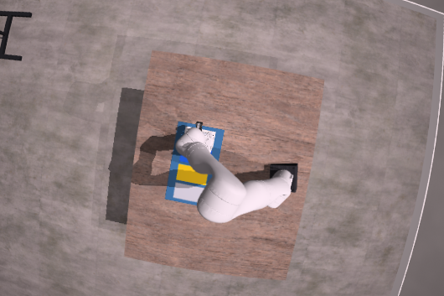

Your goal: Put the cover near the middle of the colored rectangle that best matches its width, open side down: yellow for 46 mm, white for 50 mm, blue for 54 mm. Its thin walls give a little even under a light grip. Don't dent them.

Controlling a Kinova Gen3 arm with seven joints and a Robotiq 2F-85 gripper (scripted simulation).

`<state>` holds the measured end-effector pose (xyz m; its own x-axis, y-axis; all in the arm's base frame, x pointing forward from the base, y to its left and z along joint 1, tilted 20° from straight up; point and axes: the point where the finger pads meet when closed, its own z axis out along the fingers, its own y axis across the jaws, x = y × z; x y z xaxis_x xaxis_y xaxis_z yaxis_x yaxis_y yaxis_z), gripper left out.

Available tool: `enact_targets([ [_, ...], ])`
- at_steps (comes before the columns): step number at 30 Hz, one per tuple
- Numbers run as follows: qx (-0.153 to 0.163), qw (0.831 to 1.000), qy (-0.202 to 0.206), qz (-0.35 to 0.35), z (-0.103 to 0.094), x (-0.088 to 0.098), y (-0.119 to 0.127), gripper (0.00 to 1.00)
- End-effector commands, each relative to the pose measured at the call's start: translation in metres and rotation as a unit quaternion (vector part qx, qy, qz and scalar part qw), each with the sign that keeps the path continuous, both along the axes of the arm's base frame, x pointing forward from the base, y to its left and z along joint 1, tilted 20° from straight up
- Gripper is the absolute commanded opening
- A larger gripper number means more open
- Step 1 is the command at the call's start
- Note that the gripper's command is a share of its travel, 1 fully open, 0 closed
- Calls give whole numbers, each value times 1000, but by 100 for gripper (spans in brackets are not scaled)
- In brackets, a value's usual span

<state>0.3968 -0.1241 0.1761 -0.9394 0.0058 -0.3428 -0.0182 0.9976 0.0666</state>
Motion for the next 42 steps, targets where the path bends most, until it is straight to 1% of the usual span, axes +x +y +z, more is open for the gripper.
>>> enact_targets([
  [1,0,1000,0,0,7,-2,-1,100],
  [6,0,1000,0,0,19,-7,-2,100],
  [12,0,1000,0,0,25,-9,-2,100],
  [42,0,1000,0,0,26,-9,-2,100],
])
